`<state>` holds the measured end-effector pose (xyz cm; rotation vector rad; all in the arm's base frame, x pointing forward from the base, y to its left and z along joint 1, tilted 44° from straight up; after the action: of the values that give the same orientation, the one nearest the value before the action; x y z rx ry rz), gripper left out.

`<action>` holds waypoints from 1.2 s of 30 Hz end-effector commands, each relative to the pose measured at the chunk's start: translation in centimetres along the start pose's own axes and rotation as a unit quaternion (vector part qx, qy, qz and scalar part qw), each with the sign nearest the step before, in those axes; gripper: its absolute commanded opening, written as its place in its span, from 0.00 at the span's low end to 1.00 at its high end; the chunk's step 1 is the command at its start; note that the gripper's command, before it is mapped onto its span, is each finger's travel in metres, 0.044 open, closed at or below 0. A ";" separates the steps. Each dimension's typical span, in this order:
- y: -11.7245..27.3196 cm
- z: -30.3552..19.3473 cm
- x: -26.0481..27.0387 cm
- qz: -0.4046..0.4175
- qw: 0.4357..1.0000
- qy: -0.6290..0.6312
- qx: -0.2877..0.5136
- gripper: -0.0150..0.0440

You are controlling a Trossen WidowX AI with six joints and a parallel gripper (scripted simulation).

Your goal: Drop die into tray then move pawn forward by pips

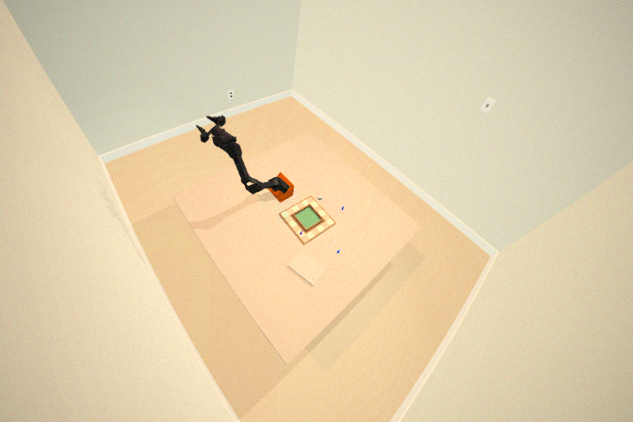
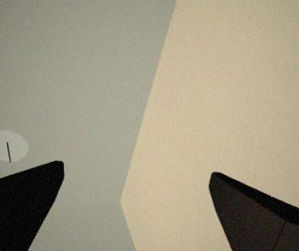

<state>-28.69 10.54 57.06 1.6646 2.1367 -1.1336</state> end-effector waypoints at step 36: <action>23.1 -6.4 34.5 0.393 0.603 -0.518 0.462 0.72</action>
<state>-20.27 39.93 34.37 1.3516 0.1814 -2.0388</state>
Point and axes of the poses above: the point midway between the two fingers, 35 mm back from their tips, its own y axis back along the fingers, its own x axis across the jaws, z = x × y, the point moved 4 cm from there along y, back along the fingers, and after that the axes turned 4 degrees about -y, right-handed, at the moved point
